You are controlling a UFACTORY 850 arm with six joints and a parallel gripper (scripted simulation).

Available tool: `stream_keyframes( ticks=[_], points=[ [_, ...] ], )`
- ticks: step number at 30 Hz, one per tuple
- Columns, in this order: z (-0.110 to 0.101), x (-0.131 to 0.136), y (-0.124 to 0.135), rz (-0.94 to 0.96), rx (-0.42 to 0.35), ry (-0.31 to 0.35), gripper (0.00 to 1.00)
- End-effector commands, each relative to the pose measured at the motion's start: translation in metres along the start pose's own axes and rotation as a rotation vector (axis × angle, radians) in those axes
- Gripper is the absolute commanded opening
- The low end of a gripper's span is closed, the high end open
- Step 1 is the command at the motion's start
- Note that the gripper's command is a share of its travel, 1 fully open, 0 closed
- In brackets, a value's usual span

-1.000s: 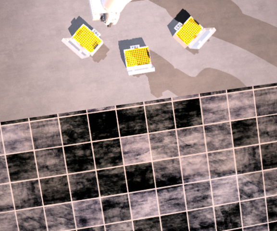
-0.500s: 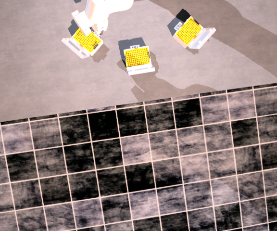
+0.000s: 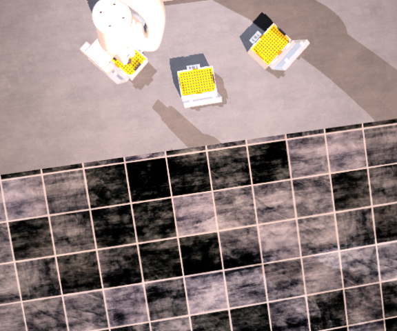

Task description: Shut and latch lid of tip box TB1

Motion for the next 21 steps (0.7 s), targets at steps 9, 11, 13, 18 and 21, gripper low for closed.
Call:
stream_keyframes(
  ticks=[9, 11, 13, 18, 21],
  points=[
    [0.003, -0.007, -0.066, -0.018, -0.103, -0.041, 0.00],
    [0.003, -0.007, -0.070, -0.018, -0.103, -0.041, 0.00],
    [0.003, -0.009, -0.080, -0.018, -0.102, -0.041, 0.00],
    [0.004, -0.012, -0.105, -0.018, -0.102, -0.041, 0.00],
    [0.004, -0.013, -0.114, -0.018, -0.102, -0.041, 0.00]
  ],
)
Point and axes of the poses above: the point where the finger pads meet when closed, its own z axis out along the fingers, its own x axis across the jaws, y = z × x, the point moved 3 cm from there along -z, back along the fingers, and after that the axes turned 15 degrees about z, right-handed, at the moved point
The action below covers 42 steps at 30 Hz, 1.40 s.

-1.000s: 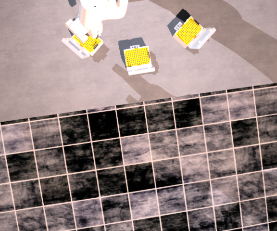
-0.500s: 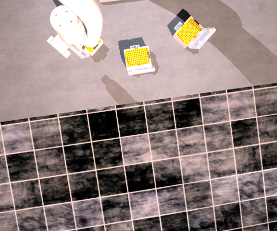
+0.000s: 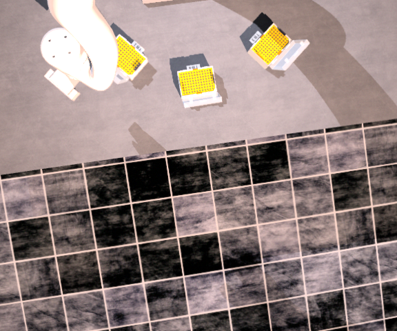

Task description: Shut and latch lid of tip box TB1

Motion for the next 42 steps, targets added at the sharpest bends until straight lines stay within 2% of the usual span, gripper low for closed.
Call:
stream_keyframes(
  ticks=[1, 19, 42],
  points=[
    [-0.001, -0.002, -0.014, 0.000, -0.001, -0.001, 0.00],
    [-0.001, -0.002, -0.013, 0.000, -0.001, -0.001, 0.00],
    [0.030, -0.002, -0.013, 0.000, -0.001, -0.001, 0.00]
  ],
)
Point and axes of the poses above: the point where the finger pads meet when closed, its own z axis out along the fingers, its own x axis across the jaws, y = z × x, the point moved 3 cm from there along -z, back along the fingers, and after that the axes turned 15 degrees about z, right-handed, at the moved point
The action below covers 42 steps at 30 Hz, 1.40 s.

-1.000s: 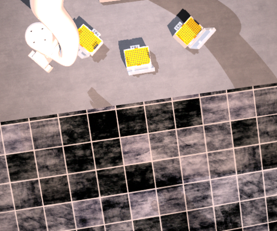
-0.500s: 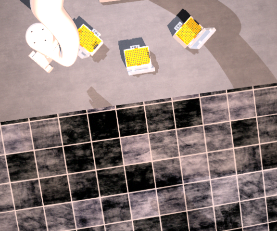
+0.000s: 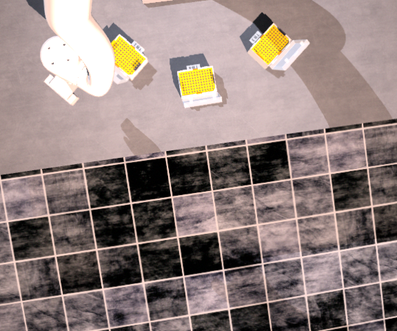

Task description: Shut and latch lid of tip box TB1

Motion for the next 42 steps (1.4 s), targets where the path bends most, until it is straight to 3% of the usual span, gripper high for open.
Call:
stream_keyframes(
  ticks=[1, 24, 42],
  points=[
    [0.005, 0.000, -0.001, 0.000, 0.002, -0.001, 0.00],
    [0.040, 0.000, -0.001, 0.000, 0.002, -0.001, 0.00],
    [0.039, 0.001, 0.004, 0.000, 0.002, -0.001, 0.00]
  ],
)
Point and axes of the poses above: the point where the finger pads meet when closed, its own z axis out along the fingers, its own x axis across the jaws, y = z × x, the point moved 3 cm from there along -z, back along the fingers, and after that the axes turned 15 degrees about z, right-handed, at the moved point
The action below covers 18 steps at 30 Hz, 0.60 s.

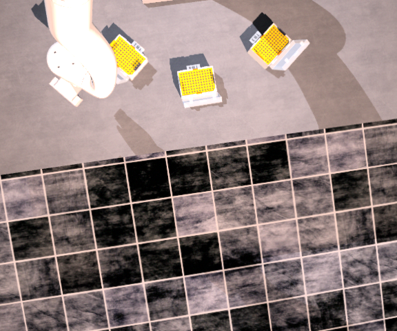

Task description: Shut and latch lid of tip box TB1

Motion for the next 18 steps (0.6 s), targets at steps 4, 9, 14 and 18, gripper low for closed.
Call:
stream_keyframes(
  ticks=[4, 9, 14, 18],
  points=[
    [-0.002, 0.002, 0.008, 0.000, 0.002, -0.001, 0.00],
    [-0.003, 0.003, 0.012, 0.000, 0.002, -0.001, 0.00],
    [-0.003, 0.005, 0.018, 0.000, 0.002, -0.001, 0.00],
    [-0.004, 0.006, 0.023, 0.000, 0.002, -0.001, 0.00]
  ],
)
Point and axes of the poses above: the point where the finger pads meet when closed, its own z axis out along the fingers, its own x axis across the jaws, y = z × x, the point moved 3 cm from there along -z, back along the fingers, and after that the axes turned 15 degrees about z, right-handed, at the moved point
